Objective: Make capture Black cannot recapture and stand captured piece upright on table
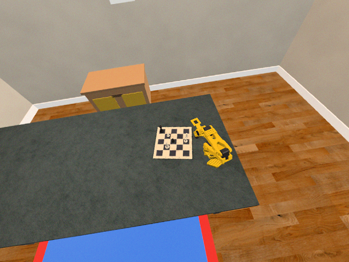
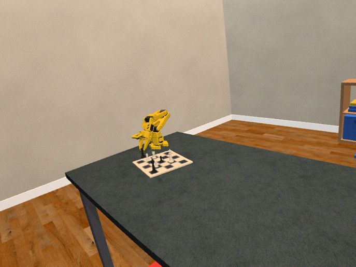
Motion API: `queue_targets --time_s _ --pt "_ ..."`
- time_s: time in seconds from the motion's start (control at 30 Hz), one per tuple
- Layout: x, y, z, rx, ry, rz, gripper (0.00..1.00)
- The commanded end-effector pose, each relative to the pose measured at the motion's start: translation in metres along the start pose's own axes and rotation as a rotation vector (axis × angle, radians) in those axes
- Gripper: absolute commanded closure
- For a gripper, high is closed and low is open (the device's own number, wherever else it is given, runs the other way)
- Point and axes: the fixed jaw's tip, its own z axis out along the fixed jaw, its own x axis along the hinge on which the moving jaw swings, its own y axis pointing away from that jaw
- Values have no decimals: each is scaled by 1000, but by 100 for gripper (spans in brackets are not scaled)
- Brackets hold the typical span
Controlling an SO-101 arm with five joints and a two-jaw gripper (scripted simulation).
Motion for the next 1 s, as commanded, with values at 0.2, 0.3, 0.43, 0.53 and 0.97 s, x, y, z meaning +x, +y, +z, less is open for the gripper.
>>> queue_targets --time_s 0.2,0.3,0.43,0.53,0.97 --pt "-14 1 -23 -4 -16 5 88" --pt "-18 1 -30 -4 -16 5 88" --pt "-23 1 -39 -4 -16 5 88" --pt "-26 1 -45 -4 -16 5 88" --pt "-31 1 -53 -4 -16 5 88"
